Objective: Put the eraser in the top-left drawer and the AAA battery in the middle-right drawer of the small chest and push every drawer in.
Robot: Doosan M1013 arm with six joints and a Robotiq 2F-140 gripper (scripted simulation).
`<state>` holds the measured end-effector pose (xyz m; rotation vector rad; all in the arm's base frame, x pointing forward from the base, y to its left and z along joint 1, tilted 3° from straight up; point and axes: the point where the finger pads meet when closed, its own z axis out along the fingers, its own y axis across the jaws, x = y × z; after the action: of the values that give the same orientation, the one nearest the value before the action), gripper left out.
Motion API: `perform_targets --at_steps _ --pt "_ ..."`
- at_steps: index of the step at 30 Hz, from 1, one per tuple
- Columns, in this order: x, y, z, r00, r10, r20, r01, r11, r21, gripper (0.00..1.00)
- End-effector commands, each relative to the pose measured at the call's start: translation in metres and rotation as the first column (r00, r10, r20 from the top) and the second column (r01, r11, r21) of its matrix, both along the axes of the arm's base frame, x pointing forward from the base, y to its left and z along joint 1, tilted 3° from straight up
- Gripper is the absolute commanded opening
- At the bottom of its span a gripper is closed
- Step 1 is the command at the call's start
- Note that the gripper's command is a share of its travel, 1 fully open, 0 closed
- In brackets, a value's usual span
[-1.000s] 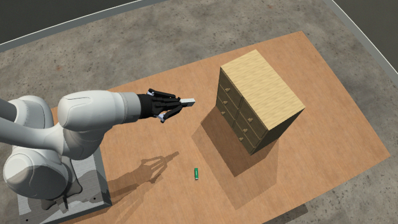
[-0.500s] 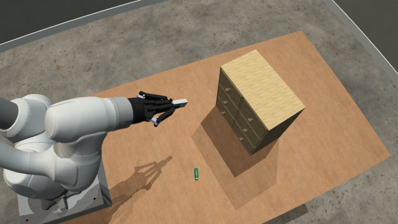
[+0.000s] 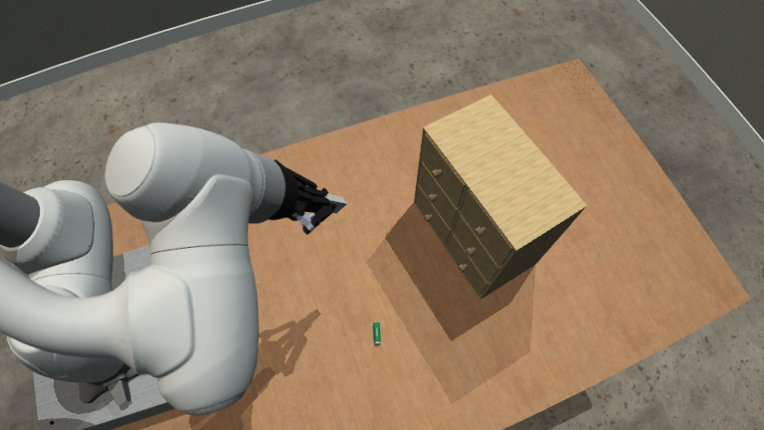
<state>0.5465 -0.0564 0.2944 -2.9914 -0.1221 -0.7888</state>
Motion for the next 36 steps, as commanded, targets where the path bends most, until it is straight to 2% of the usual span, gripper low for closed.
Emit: perform_targets --at_steps 1,5,6,17,36 --pt "0.0000 0.0110 0.0047 0.963 -0.067 -0.260 0.051 0.996 -0.068 0.00" --pt "-0.0031 0.0112 0.0076 0.895 -0.112 -0.431 0.069 0.991 -0.114 0.00" --pt "-0.0037 0.0112 0.0082 0.890 -0.114 -0.441 0.069 0.991 -0.116 0.00" --pt "-0.0063 0.0114 0.0107 0.876 -0.115 -0.468 0.067 0.991 -0.118 0.00" --pt "-0.0064 0.0114 0.0109 0.875 -0.115 -0.469 0.067 0.991 -0.118 0.00"
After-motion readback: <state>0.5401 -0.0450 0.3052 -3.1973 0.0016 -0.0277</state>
